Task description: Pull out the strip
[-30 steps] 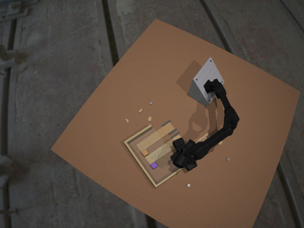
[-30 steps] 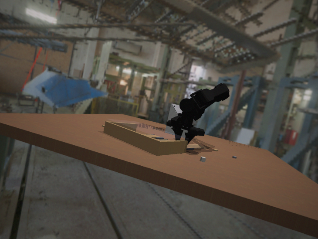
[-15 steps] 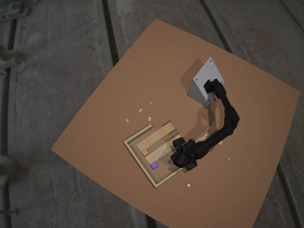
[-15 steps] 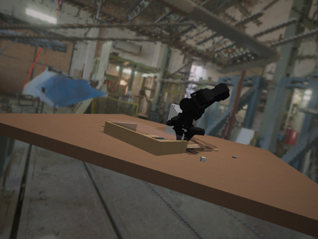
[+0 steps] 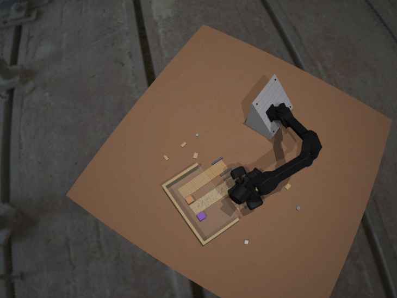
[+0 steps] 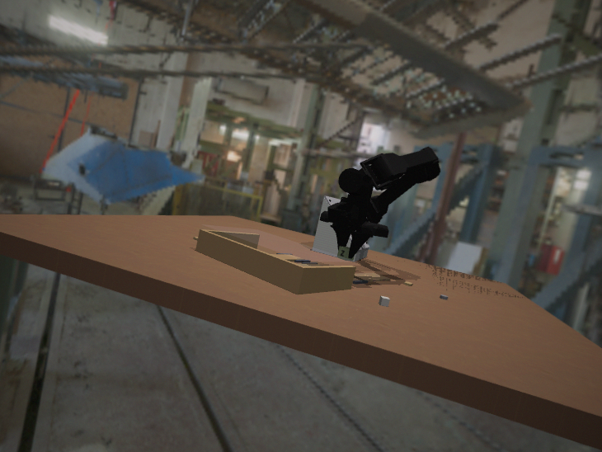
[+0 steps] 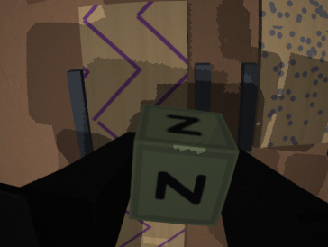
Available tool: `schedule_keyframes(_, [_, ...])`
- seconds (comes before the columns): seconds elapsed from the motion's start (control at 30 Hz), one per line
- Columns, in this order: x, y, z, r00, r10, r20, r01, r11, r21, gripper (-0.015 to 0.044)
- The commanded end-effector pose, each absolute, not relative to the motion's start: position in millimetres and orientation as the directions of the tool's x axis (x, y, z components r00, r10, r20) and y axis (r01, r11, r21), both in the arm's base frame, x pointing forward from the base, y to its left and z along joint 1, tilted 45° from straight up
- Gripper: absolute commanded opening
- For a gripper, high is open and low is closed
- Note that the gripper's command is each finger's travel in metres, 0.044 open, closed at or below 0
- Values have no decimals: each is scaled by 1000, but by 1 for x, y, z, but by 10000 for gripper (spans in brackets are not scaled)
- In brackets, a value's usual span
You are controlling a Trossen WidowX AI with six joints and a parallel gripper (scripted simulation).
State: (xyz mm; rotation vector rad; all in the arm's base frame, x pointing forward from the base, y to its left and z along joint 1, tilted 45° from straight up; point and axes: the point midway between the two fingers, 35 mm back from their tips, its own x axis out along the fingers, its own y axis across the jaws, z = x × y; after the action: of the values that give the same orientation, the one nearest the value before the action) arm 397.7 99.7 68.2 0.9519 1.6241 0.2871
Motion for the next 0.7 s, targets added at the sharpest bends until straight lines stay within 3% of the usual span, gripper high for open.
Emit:
schedule_keyframes(0.0, [390, 97, 68, -2, 711, -703, 423, 638, 644, 0])
schedule_keyframes(0.67, [330, 82, 54, -5, 706, -709, 423, 644, 638, 0])
